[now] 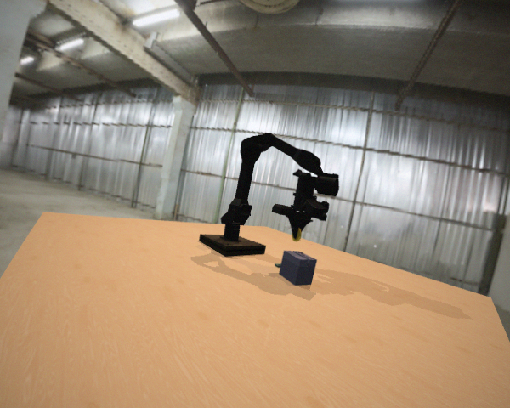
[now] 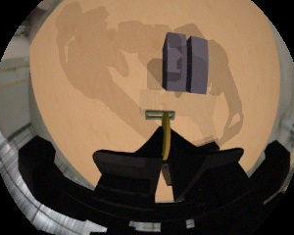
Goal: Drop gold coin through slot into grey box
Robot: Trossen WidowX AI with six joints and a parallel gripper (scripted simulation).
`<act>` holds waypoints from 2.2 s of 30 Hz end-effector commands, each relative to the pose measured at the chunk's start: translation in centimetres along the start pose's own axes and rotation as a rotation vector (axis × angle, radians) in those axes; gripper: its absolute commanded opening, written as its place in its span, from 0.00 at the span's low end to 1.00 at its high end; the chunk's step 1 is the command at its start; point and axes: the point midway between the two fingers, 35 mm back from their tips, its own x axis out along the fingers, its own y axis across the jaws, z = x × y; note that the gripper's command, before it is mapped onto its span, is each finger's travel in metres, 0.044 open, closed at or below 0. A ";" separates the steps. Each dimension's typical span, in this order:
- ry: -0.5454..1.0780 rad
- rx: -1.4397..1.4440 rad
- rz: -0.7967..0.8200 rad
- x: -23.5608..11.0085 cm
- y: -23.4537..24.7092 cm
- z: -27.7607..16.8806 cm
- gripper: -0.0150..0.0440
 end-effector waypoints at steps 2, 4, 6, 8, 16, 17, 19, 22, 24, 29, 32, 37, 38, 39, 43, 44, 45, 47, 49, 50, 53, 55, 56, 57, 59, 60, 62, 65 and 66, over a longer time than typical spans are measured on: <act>-0.004 -0.003 -0.001 -0.2 -0.3 1.1 0.25; -0.005 -0.002 -0.001 -0.2 -0.5 1.6 0.25; -0.005 -0.001 -0.001 -0.2 -0.6 2.1 0.25; -0.006 0.000 -0.001 -0.2 -0.8 2.6 0.25; -0.008 -0.003 -0.002 -0.3 -1.5 4.4 0.25; -0.008 -0.003 -0.003 -0.3 -1.6 4.7 0.25; -0.009 -0.003 -0.003 -0.3 -1.8 5.1 0.25; -0.009 -0.003 -0.004 -0.2 -2.2 5.8 0.25; -0.010 -0.003 -0.004 -0.2 -2.4 6.3 0.25; -0.011 -0.004 -0.005 -0.2 -3.1 7.4 0.25; -0.012 -0.004 -0.006 -0.1 -3.4 8.1 0.25; -0.009 0.001 -0.002 -0.1 -3.4 7.9 0.25; -0.008 0.002 -0.001 0.0 -3.3 7.8 0.25; -0.008 0.002 -0.001 0.0 -3.3 7.8 0.25; -0.008 0.002 -0.001 0.0 -3.3 7.8 0.25; -0.008 0.002 -0.001 0.0 -3.3 7.8 0.25; -0.008 0.002 -0.001 0.0 -3.3 7.8 0.25; -0.009 0.002 -0.001 0.0 -3.4 7.9 0.25; -0.009 0.001 -0.001 -0.1 -3.4 8.0 0.25; -0.009 0.000 -0.001 -0.1 -3.5 8.1 0.25; -0.009 -0.006 -0.002 -0.2 -3.6 8.3 0.25; -0.009 -0.009 -0.002 -0.3 -3.6 8.3 0.25; -0.009 -0.011 -0.002 -0.3 -3.6 8.4 0.25; -0.008 -0.009 -0.002 -0.2 -3.6 8.3 0.26; -0.006 -0.004 -0.002 -0.1 -3.6 8.2 0.25; -0.005 -0.002 -0.002 -0.1 -3.6 8.2 0.25; -0.005 -0.002 -0.002 -0.1 -3.6 8.2 0.25; -0.005 -0.002 -0.002 -0.1 -3.6 8.2 0.25; -0.005 -0.002 -0.002 0.0 -3.6 8.2 0.25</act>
